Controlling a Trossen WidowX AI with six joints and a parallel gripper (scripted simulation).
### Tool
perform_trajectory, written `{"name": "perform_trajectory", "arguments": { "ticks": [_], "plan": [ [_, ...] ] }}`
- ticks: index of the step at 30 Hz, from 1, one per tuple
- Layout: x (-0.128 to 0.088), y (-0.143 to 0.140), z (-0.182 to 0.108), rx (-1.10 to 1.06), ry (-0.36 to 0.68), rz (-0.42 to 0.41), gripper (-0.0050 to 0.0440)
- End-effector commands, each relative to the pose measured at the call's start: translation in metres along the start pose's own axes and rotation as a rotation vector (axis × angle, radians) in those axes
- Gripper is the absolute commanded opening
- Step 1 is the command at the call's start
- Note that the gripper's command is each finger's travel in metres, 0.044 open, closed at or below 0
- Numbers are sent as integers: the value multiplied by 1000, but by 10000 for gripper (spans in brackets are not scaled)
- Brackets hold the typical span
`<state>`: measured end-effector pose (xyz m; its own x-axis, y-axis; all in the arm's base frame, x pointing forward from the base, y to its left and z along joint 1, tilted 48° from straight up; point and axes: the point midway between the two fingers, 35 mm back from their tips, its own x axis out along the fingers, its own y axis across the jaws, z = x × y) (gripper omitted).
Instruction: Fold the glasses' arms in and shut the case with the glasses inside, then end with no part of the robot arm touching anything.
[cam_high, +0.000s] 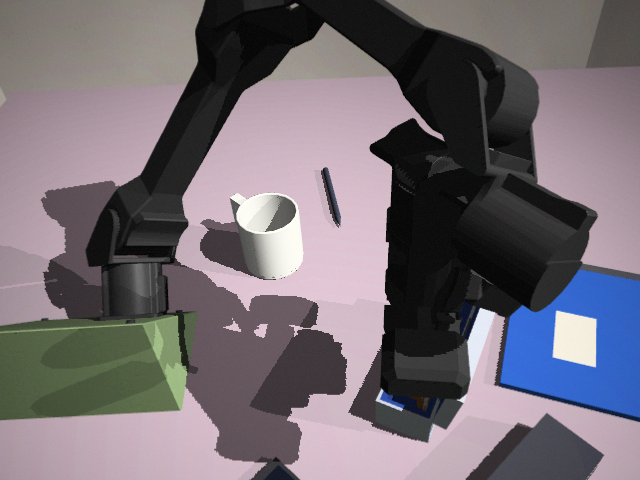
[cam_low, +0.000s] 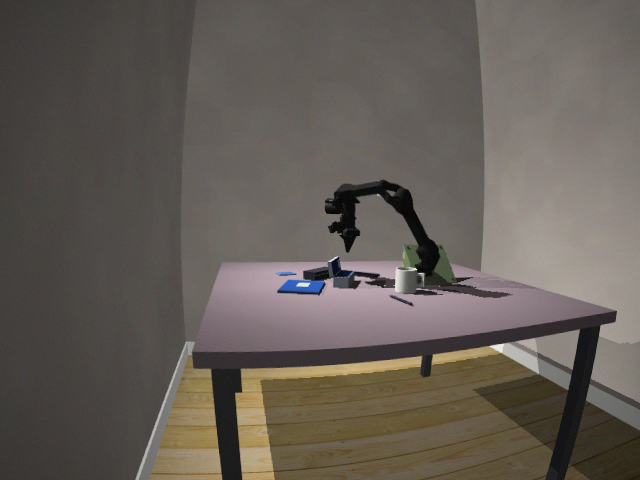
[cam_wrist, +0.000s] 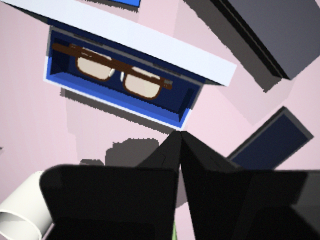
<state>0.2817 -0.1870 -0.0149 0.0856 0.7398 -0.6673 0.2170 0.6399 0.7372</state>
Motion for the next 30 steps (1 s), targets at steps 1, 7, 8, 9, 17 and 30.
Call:
{"name": "perform_trajectory", "arguments": {
  "ticks": [1,7,8,9,17,30],
  "plan": [
    [-6,63,30,-75,-8,-15,0],
    [-6,97,39,-103,-6,-10,0],
    [-6,97,39,-103,-6,-10,0],
    [-4,97,39,-103,-6,-10,0],
    [44,97,40,-103,-6,-10,0],
    [56,90,37,-103,-6,-10,0]
  ]
}}
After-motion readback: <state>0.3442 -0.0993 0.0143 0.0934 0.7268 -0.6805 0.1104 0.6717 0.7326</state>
